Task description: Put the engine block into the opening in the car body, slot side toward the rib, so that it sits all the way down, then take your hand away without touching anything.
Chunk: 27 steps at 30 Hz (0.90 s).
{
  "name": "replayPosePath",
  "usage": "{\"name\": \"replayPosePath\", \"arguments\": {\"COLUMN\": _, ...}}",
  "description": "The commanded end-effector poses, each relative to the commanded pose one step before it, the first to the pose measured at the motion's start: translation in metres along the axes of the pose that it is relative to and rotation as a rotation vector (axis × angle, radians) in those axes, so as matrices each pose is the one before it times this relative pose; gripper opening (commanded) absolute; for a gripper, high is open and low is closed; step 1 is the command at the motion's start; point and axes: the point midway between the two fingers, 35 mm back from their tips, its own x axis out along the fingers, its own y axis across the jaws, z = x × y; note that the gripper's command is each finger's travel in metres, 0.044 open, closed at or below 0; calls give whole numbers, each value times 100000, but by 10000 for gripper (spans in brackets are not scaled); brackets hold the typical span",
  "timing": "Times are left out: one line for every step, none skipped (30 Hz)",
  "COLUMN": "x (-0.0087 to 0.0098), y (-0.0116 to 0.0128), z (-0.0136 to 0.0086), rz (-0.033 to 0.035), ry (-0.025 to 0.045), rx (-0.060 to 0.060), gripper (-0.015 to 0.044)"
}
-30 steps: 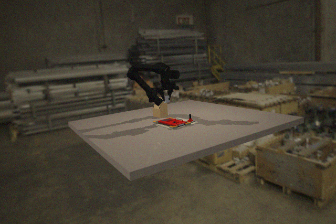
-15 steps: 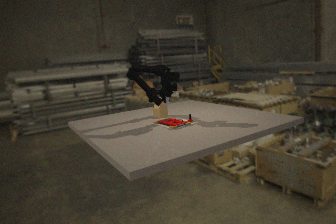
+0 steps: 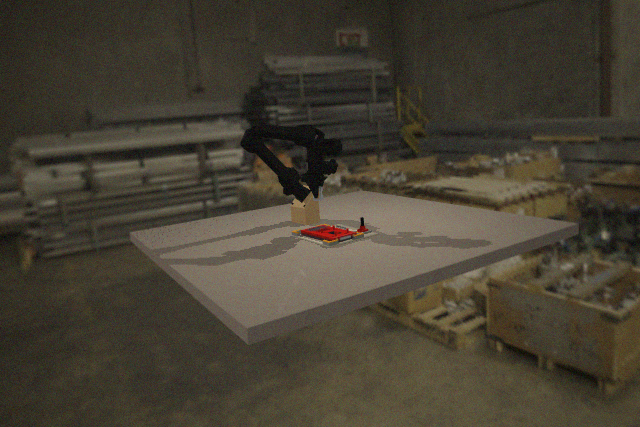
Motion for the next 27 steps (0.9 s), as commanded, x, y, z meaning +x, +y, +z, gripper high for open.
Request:
{"name": "replayPosePath", "arguments": {"x": 87, "y": -46, "z": 32, "rz": -508, "ry": -214, "rx": -9836, "gripper": 0}}
{"name": "replayPosePath", "arguments": {"x": 36, "y": -1, "z": 0, "rz": -1, "ry": 0, "rx": -2872, "gripper": 0}}
{"name": "replayPosePath", "arguments": {"x": 36, "y": -1, "z": 0, "rz": -1, "ry": 0, "rx": -2872, "gripper": 0}}
{"name": "replayPosePath", "arguments": {"x": 36, "y": 0, "z": 0, "rz": -1, "ry": 0, "rx": -2872, "gripper": 0}}
{"name": "replayPosePath", "arguments": {"x": 36, "y": 0, "z": 0, "rz": -1, "ry": 0, "rx": -2872, "gripper": 0}}
{"name": "replayPosePath", "arguments": {"x": 36, "y": 0, "z": 0, "rz": -1, "ry": 1, "rx": -2872, "gripper": 0}}
{"name": "replayPosePath", "arguments": {"x": 36, "y": 0, "z": 0, "rz": -1, "ry": 1, "rx": -2872, "gripper": 0}}
{"name": "replayPosePath", "arguments": {"x": 36, "y": 0, "z": 0, "rz": -1, "ry": 1, "rx": -2872, "gripper": 0}}
{"name": "replayPosePath", "arguments": {"x": 36, "y": 0, "z": 0, "rz": -1, "ry": 1, "rx": -2872, "gripper": 0}}
{"name": "replayPosePath", "arguments": {"x": 36, "y": 0, "z": 0, "rz": -1, "ry": 1, "rx": -2872, "gripper": 0}}
{"name": "replayPosePath", "arguments": {"x": 36, "y": 0, "z": -1, "rz": -1, "ry": 1, "rx": -2872, "gripper": 0}}
{"name": "replayPosePath", "arguments": {"x": 36, "y": 0, "z": -1, "rz": -1, "ry": 1, "rx": -2872, "gripper": 0}}
{"name": "replayPosePath", "arguments": {"x": 36, "y": 0, "z": -1, "rz": -1, "ry": 2, "rx": -2872, "gripper": 0}}
{"name": "replayPosePath", "arguments": {"x": 36, "y": 0, "z": -1, "rz": -1, "ry": 2, "rx": -2872, "gripper": 0}}
{"name": "replayPosePath", "arguments": {"x": 36, "y": 0, "z": -1, "rz": -1, "ry": 2, "rx": -2872, "gripper": 0}}
{"name": "replayPosePath", "arguments": {"x": 36, "y": 0, "z": -1, "rz": -1, "ry": 2, "rx": -2872, "gripper": 0}}
{"name": "replayPosePath", "arguments": {"x": 36, "y": 0, "z": -1, "rz": -1, "ry": 2, "rx": -2872, "gripper": 0}}
{"name": "replayPosePath", "arguments": {"x": 36, "y": 0, "z": -1, "rz": -1, "ry": 2, "rx": -2872, "gripper": 0}}
{"name": "replayPosePath", "arguments": {"x": 36, "y": 0, "z": -1, "rz": -1, "ry": 2, "rx": -2872, "gripper": 0}}
{"name": "replayPosePath", "arguments": {"x": 36, "y": 0, "z": -1, "rz": -1, "ry": 2, "rx": -2872, "gripper": 0}}
{"name": "replayPosePath", "arguments": {"x": 36, "y": 0, "z": -1, "rz": -1, "ry": 3, "rx": -2872, "gripper": 0}}
{"name": "replayPosePath", "arguments": {"x": 36, "y": 0, "z": -1, "rz": -1, "ry": 3, "rx": -2872, "gripper": 0}}
{"name": "replayPosePath", "arguments": {"x": 36, "y": 0, "z": -1, "rz": -1, "ry": 3, "rx": -2872, "gripper": 0}}
{"name": "replayPosePath", "arguments": {"x": 36, "y": 1, "z": -1, "rz": -1, "ry": 3, "rx": -2872, "gripper": 0}}
{"name": "replayPosePath", "arguments": {"x": 36, "y": 1, "z": -1, "rz": -1, "ry": 3, "rx": -2872, "gripper": 0}}
{"name": "replayPosePath", "arguments": {"x": 36, "y": 1, "z": -1, "rz": -1, "ry": 3, "rx": -2872, "gripper": 0}}
{"name": "replayPosePath", "arguments": {"x": 36, "y": 1, "z": -1, "rz": 0, "ry": 3, "rx": -2872, "gripper": 0}}
